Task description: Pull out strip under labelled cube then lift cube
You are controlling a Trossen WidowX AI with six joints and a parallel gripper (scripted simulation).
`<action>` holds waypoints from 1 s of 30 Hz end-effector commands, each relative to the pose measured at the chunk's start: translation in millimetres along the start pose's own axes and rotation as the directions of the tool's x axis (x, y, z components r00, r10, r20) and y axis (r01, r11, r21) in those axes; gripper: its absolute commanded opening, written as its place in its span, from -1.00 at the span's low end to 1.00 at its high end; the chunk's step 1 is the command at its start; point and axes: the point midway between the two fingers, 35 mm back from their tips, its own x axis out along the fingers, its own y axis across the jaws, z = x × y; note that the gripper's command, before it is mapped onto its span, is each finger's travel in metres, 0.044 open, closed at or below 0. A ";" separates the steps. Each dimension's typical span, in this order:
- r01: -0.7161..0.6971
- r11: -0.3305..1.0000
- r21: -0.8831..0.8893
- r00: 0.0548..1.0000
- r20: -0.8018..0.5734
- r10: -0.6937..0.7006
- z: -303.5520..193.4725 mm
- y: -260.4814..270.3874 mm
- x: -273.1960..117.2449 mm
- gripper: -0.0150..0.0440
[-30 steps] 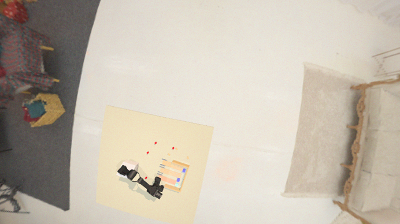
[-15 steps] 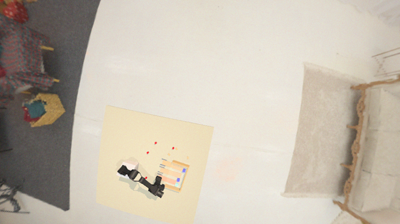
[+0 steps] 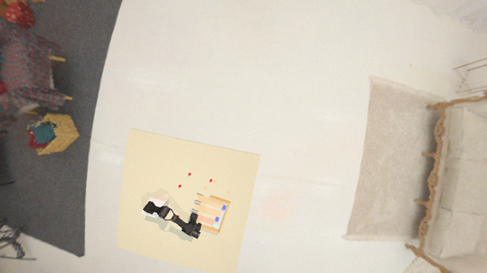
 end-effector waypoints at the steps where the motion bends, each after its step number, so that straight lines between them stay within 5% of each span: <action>1: -0.005 1.000 0.007 1.000 -0.003 0.005 -2.2 0.2 6.7 -0.49; 30: -0.007 1.000 0.007 1.000 -0.004 0.007 -4.5 3.0 30.5 -0.49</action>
